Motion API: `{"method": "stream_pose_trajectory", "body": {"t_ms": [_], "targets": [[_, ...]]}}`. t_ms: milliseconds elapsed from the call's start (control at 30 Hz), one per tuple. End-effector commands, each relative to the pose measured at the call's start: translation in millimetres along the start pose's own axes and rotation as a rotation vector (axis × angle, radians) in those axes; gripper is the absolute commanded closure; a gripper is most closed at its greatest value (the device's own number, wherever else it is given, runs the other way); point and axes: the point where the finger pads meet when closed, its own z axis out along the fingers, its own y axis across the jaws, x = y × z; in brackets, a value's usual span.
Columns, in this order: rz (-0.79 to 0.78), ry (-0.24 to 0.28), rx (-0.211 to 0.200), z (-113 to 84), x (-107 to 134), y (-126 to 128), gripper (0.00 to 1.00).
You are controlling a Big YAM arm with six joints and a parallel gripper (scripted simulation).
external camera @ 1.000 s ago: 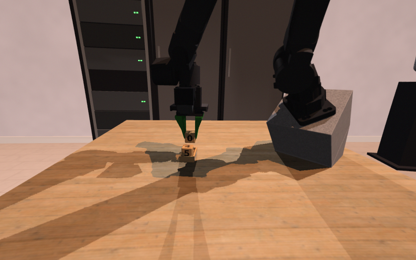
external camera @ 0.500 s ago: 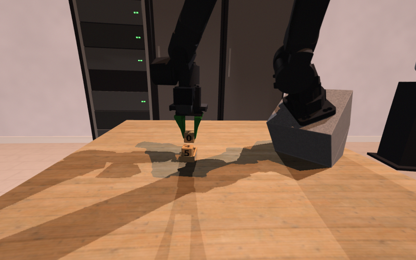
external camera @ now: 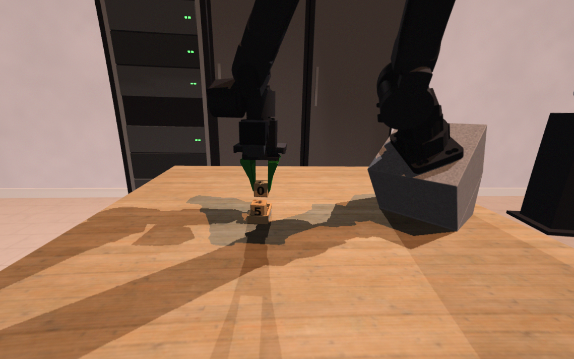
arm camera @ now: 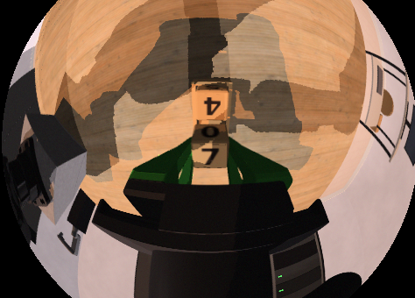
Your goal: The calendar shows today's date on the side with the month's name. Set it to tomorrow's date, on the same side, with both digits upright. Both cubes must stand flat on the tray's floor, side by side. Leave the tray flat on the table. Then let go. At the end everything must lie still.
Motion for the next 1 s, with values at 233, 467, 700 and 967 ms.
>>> {"method": "stream_pose_trajectory", "body": {"t_ms": [233,467,700,967], "targets": [[-0.013,0.004,0.03,-3.2,-1.4,-15.9,0.74],[-0.013,0.004,0.033,-3.4,-0.6,-20.5,0.74],[-0.008,0.004,0.026,-2.7,-0.5,-15.4,0.74],[-0.008,0.004,0.027,-2.8,0.1,-18.4,0.74]]}}
